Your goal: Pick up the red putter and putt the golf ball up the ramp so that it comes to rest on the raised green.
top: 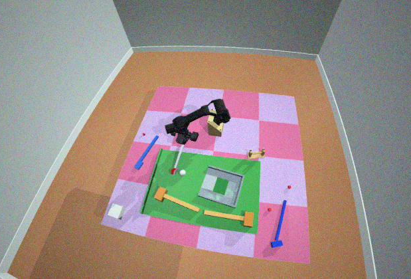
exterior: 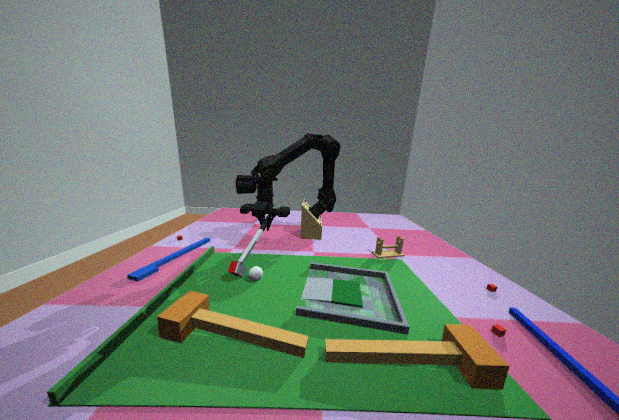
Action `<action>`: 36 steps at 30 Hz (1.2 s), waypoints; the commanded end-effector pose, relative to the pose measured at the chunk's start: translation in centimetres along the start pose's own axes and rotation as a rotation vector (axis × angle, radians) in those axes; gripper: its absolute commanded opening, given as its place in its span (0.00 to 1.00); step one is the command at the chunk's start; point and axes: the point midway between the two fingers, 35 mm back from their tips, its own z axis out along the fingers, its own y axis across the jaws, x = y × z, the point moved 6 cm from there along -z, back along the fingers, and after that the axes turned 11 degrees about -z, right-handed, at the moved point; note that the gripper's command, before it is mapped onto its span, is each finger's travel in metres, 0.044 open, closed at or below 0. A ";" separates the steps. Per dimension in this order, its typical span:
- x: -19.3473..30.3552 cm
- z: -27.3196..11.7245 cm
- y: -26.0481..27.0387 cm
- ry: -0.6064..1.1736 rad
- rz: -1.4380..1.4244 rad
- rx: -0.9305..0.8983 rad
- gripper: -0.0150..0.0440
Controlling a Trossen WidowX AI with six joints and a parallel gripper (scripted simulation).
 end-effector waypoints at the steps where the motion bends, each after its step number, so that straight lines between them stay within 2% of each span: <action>1: 0.0 -0.1 0.0 0.000 0.000 0.001 0.25; 11: 0.6 0.1 -2.9 -0.014 0.006 0.003 0.25; 19: 0.5 0.3 -2.5 -0.014 0.011 -0.003 0.25; 29: -2.3 0.1 9.7 -0.014 0.008 -0.007 0.25; 36: -2.3 -0.7 10.5 -0.014 0.008 -0.008 0.25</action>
